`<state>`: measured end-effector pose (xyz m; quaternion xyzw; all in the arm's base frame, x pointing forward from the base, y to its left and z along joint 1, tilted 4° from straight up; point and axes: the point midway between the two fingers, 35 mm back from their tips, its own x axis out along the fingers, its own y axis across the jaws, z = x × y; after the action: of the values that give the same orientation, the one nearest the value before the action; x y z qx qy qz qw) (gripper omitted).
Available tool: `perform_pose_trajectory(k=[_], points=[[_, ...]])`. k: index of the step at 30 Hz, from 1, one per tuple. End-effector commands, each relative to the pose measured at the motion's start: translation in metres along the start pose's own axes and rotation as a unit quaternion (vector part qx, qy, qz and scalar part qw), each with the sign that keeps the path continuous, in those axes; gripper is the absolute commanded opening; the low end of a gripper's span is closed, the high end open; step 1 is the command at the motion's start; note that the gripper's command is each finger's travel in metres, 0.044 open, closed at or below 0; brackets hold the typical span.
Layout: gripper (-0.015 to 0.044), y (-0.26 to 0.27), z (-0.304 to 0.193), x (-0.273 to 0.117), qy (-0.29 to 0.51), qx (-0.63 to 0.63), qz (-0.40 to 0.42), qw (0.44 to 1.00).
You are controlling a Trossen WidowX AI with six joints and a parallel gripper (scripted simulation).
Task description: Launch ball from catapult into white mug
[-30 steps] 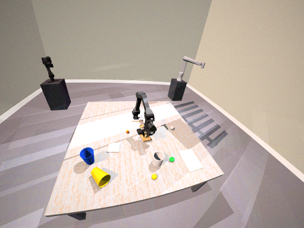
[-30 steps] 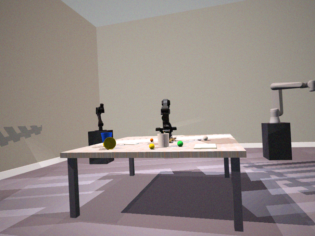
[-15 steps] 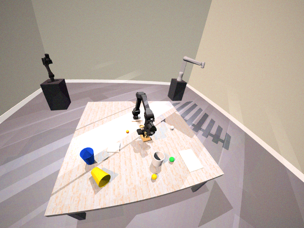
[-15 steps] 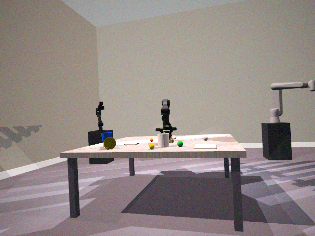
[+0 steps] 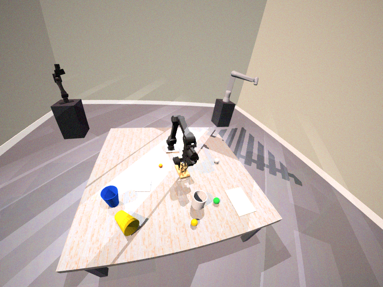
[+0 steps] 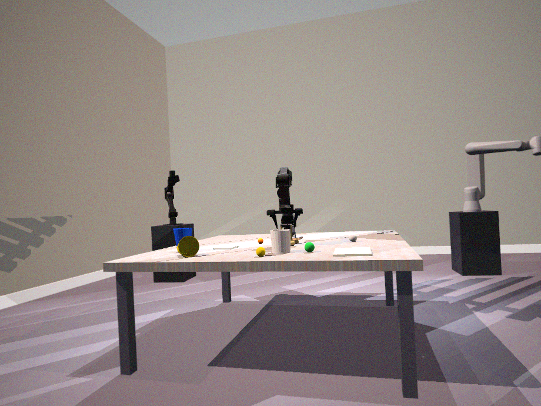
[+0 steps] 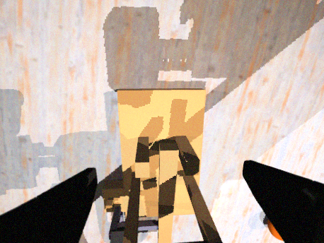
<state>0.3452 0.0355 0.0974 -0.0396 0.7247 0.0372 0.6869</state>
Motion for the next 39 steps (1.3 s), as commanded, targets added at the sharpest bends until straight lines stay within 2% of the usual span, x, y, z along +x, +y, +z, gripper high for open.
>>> perform_pose_trajectory(k=[1,3,4,11,16,39], points=[[0.044,0.0,-0.003,-0.046,-0.011,0.0,0.0,1.0],[0.044,0.0,-0.003,-0.046,-0.011,0.0,0.0,1.0],[0.044,0.0,0.001,-0.03,-0.014,0.0,0.0,1.0],[0.044,0.0,-0.005,-0.038,-0.009,0.004,-0.002,1.0],[0.044,0.0,-0.004,0.005,-0.009,0.004,-0.002,1.0],[0.044,0.0,-0.002,0.033,-0.009,0.004,-0.002,1.0]])
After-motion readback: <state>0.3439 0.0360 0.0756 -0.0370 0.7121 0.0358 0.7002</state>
